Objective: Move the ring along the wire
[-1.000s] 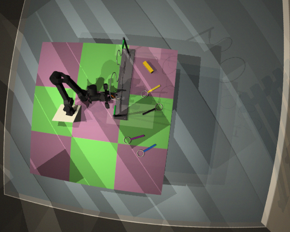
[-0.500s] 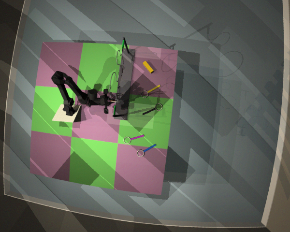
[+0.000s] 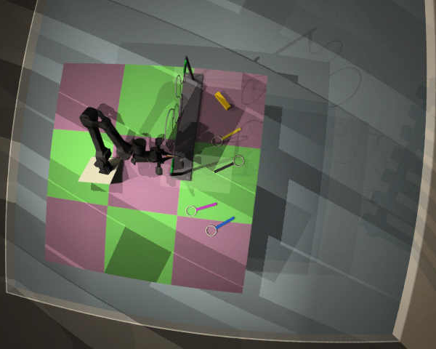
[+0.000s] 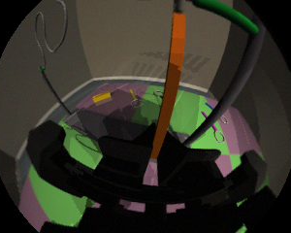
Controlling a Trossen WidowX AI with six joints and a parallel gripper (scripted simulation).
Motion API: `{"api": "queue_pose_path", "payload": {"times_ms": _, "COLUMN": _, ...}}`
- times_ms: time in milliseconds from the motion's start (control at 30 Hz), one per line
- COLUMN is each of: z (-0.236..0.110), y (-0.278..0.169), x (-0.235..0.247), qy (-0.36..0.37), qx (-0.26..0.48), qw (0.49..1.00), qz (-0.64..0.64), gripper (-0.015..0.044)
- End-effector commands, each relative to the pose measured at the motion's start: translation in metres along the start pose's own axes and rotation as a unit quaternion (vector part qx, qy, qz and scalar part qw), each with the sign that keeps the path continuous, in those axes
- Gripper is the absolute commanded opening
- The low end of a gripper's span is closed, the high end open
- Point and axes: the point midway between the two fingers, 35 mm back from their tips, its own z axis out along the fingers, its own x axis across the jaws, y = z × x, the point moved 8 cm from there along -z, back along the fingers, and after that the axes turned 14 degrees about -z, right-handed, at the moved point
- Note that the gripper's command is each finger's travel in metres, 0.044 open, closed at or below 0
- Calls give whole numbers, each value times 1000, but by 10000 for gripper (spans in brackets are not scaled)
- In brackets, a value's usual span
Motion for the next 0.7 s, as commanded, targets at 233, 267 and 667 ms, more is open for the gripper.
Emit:
{"api": "queue_pose_path", "payload": {"times_ms": 233, "z": -2, "y": -2, "x": -11, "qy": -1, "qx": -1, "qw": 1000, "qz": -6, "gripper": -150}}
{"api": "queue_pose_path", "payload": {"times_ms": 267, "z": -2, "y": -2, "x": -12, "qy": -1, "qx": -1, "qw": 1000, "qz": -6, "gripper": -150}}
{"api": "queue_pose_path", "payload": {"times_ms": 667, "z": -3, "y": -5, "x": -24, "qy": -1, "qx": -2, "qw": 1000, "qz": -6, "gripper": -150}}
